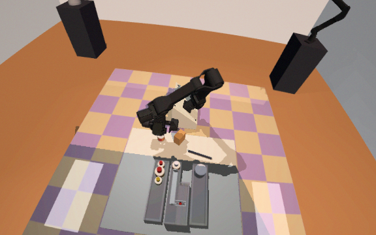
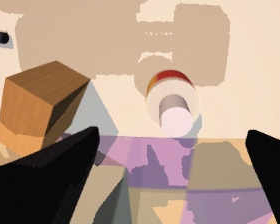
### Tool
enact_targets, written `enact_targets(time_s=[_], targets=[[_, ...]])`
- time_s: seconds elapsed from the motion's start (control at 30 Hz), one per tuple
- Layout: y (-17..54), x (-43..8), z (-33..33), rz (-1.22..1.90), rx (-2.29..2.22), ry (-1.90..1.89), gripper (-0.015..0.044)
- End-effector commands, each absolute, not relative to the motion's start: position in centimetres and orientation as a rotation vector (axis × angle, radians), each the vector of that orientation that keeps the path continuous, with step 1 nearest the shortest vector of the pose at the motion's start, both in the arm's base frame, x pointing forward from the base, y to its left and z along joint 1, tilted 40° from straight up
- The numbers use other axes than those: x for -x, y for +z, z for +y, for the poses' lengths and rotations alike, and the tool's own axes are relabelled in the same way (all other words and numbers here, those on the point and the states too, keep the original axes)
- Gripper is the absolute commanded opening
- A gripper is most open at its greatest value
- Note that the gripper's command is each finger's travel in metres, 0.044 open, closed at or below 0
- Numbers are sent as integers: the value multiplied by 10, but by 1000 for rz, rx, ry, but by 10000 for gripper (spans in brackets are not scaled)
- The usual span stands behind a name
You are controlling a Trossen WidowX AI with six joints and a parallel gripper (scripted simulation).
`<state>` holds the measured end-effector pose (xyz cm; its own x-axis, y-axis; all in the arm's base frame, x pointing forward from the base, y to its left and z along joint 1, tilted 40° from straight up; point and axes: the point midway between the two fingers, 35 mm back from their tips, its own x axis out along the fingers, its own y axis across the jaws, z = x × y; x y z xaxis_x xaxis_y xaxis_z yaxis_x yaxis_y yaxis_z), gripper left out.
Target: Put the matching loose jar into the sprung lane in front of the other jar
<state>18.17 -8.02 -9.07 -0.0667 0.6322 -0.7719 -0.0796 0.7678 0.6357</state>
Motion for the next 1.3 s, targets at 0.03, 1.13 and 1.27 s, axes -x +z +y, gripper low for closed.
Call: enact_targets(time_s=[0.03,1.13,1.27], targets=[[-97,-184,-76,1529,-466,612,440],[-129,-182,-49,1528,-467,614,282],[-129,-182,-49,1528,-467,614,178]])
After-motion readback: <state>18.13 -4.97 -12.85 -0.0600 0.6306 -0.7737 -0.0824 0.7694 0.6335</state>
